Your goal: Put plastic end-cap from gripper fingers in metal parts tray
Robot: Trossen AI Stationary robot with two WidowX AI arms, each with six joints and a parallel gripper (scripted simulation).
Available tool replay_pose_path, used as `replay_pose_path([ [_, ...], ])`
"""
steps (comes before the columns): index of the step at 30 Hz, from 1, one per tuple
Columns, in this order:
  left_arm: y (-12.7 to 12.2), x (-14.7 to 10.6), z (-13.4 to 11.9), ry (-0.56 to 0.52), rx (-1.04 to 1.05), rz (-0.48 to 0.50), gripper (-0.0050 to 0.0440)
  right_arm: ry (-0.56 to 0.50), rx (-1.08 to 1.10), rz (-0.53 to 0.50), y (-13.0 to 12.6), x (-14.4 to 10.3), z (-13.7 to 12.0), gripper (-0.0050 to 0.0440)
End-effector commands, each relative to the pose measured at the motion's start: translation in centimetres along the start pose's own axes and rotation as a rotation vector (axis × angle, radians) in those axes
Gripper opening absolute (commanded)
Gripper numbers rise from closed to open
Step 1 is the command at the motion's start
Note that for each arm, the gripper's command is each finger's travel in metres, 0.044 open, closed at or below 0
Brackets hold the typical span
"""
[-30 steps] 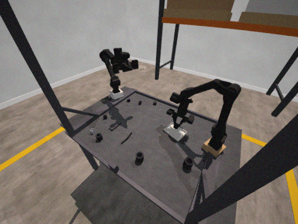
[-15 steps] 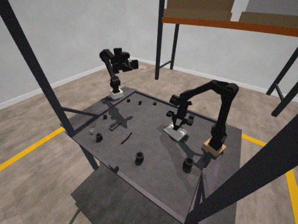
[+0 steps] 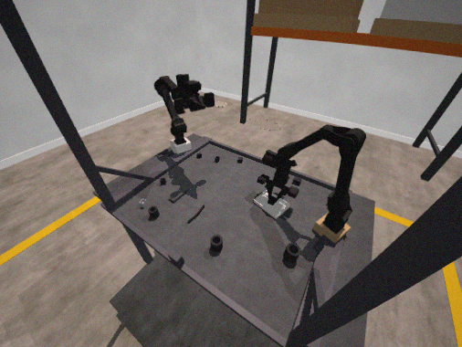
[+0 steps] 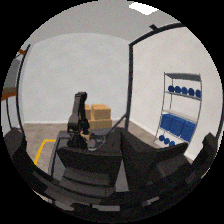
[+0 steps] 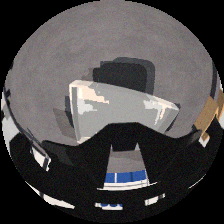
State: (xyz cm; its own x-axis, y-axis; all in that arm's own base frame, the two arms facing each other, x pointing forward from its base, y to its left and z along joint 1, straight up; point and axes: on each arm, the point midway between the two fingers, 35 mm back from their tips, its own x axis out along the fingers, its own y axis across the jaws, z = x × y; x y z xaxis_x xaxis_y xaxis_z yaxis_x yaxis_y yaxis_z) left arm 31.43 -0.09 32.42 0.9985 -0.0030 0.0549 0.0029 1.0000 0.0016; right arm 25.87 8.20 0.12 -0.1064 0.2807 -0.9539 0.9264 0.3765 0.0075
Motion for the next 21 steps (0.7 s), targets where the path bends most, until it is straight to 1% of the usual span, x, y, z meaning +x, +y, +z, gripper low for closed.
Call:
replay_pose_path([
  [1,-0.08,-0.11,0.58,-0.014,-0.002,-0.005,0.0000,0.006,-0.007,0.007,0.14,0.47,0.10,0.0000],
  [4,-0.08,-0.11,0.58,-0.014,-0.002,-0.005,0.0000,0.007,-0.007,0.007,0.14,0.86,0.22,0.0000],
  [13,-0.08,-0.11,0.58,-0.014,-0.002,-0.005,0.0000,0.007,-0.008,0.009,0.22,0.78,0.22,0.0000],
  [21,-0.08,-0.11,0.58,-0.014,-0.002,-0.005,0.0000,0.007,-0.010,0.012,0.27,1.26,0.39,0.0000],
])
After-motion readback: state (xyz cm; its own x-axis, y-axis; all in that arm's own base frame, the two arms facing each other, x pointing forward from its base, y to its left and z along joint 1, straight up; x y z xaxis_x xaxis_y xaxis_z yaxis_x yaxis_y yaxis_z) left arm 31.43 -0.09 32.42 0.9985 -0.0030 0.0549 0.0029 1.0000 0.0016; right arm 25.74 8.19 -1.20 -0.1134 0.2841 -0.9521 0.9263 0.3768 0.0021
